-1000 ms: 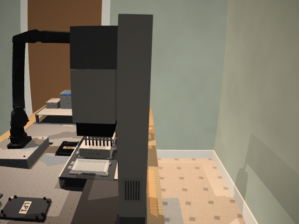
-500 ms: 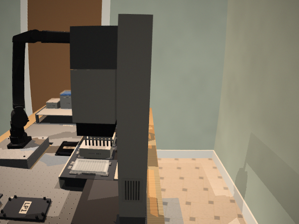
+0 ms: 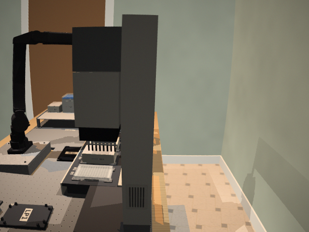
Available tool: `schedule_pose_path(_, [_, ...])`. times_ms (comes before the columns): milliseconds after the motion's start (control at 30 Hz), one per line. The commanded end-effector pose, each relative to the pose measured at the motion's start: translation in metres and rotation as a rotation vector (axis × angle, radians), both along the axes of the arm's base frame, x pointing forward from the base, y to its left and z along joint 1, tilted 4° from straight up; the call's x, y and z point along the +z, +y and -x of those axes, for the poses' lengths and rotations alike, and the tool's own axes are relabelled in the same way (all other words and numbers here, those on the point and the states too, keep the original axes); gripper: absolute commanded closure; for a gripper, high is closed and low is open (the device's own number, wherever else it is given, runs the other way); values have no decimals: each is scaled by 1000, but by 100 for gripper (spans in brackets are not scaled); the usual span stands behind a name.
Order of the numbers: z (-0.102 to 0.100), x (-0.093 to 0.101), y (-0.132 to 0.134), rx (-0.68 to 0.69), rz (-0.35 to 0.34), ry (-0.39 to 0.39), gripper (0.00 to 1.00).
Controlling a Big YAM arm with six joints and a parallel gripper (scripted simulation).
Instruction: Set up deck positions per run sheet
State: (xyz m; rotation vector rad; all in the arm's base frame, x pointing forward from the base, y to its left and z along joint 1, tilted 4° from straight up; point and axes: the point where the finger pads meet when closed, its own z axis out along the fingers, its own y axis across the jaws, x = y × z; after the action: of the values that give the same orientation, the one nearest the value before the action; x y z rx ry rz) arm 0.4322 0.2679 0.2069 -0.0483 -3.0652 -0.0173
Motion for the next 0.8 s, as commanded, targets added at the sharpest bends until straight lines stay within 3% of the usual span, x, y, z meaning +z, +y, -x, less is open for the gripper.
schedule_pose_path(0, [-16,24,-2,-3,-25,-47,100])
schedule_pose_path(700, [-16,24,-2,-3,-25,-47,100])
schedule_pose_path(733, [5,19,-1,-7,-19,-37,100])
schedule_pose_path(767, [10,19,4,-1,-25,-46,100])
